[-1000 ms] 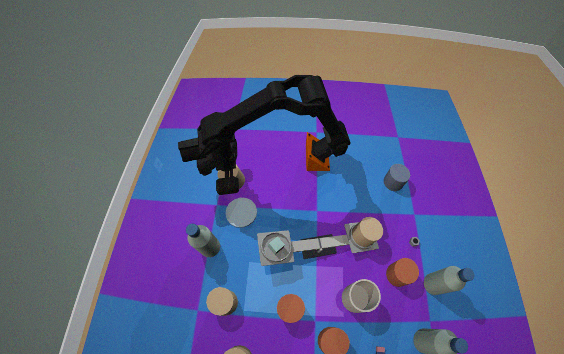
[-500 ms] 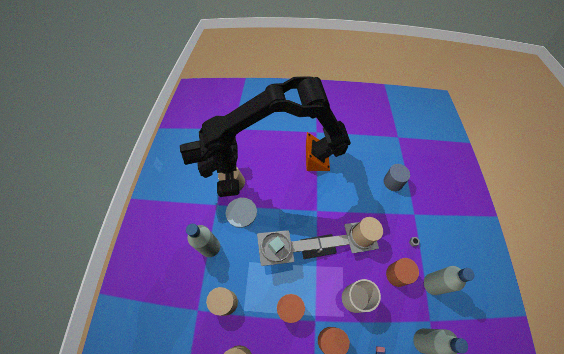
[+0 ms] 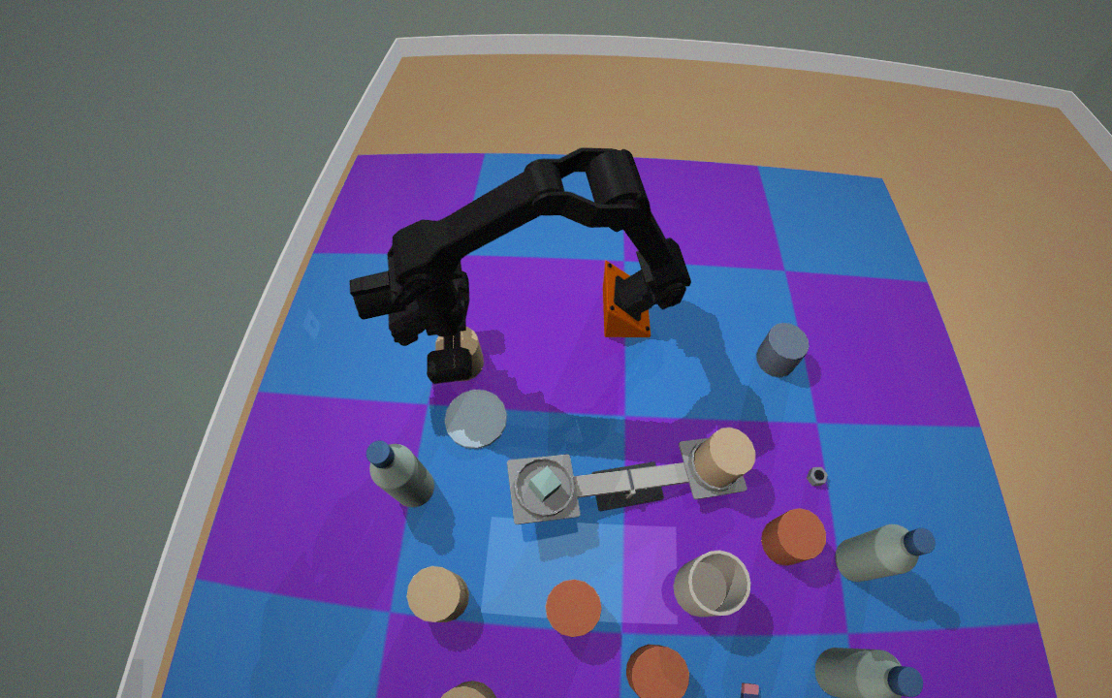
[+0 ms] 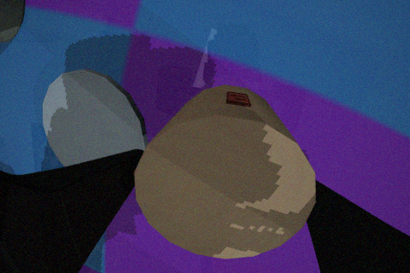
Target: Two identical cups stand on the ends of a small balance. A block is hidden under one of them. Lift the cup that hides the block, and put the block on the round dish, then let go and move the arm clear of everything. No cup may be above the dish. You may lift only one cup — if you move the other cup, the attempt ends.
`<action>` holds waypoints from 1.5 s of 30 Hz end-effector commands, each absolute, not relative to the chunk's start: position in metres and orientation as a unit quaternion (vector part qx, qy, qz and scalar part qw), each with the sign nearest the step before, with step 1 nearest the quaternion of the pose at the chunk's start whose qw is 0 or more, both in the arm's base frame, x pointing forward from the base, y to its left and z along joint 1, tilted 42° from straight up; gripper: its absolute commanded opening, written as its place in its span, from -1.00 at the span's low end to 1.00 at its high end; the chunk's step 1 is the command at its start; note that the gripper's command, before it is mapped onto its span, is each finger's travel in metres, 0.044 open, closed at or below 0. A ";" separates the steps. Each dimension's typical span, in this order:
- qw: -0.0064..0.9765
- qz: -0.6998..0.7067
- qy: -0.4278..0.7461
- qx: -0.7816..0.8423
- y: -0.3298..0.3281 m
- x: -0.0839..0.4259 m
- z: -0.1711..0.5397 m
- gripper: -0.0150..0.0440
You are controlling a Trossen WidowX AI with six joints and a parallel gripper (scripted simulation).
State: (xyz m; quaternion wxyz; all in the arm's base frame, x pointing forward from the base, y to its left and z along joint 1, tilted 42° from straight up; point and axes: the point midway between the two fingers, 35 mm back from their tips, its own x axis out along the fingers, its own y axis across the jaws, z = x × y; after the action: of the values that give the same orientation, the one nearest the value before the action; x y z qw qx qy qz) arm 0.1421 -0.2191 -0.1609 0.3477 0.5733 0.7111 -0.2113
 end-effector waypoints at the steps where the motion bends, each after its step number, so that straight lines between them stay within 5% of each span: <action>1: 0.362 -0.219 0.704 0.570 -0.246 0.147 -0.135 1.00; 6: 0.362 -0.219 0.704 0.570 -0.246 0.147 -0.135 1.00; 13: 0.417 -0.163 0.717 0.534 -0.235 0.221 -0.097 0.39; 25: 0.507 -0.010 0.734 0.451 -0.138 0.357 0.004 0.39; 45: 0.511 0.000 0.735 0.446 -0.113 0.361 -0.009 0.39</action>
State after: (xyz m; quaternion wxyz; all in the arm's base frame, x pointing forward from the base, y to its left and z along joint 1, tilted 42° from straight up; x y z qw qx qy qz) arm 0.3615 -0.1165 -0.0061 0.5120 0.4435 0.7356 0.0001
